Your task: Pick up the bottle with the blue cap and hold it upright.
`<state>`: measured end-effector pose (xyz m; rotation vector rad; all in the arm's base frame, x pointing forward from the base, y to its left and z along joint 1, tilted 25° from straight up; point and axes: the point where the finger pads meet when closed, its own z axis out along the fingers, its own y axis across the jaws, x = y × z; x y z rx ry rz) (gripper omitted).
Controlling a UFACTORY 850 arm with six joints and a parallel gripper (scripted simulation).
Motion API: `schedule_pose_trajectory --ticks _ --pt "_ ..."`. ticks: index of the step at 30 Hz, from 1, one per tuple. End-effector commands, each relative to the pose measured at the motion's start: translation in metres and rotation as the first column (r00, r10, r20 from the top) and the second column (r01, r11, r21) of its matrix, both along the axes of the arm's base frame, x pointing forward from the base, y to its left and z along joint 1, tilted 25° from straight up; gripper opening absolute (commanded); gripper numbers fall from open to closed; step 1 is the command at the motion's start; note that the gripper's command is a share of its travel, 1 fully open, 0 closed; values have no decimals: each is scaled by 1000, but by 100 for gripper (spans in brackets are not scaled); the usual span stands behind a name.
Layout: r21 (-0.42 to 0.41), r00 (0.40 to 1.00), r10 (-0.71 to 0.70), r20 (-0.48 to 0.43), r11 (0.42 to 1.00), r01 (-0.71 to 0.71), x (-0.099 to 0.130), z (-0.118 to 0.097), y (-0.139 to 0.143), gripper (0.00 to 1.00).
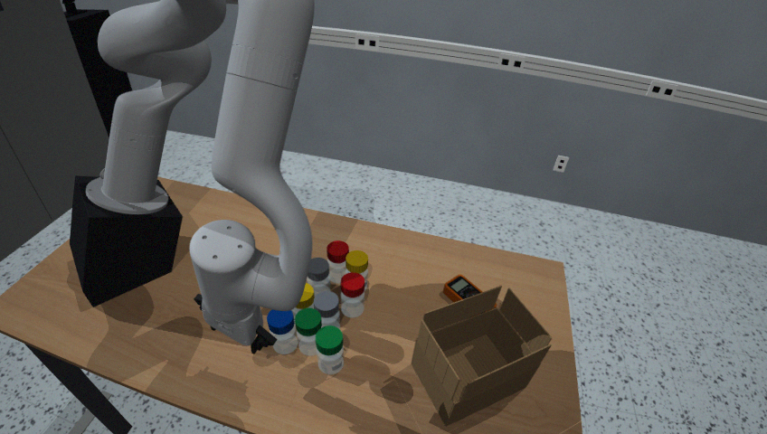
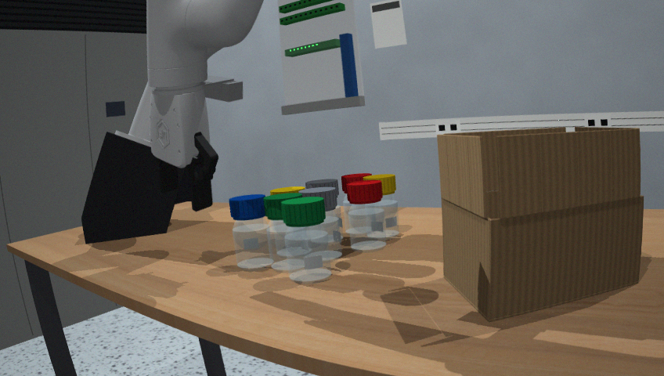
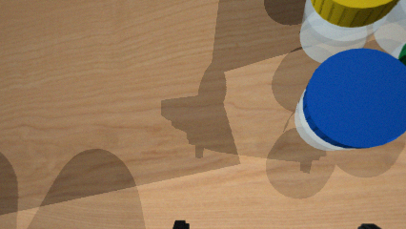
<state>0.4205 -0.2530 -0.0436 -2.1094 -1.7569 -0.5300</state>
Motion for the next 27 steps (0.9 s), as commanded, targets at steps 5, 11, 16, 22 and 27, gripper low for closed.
schedule_pose_trajectory --ticks 5,11,16,22,27 --pt "-1 1000 0 1 1000 0 1 1 -1 100" --pt "-1 1000 0 1 1000 0 1 1 -1 100" --pt "-1 1000 0 1 1000 0 1 1 -1 100" --pt "-7 1000 12 13 1000 -12 4 6 -1 79" --pt "-22 998 41 39 999 -40 13 19 -3 79"
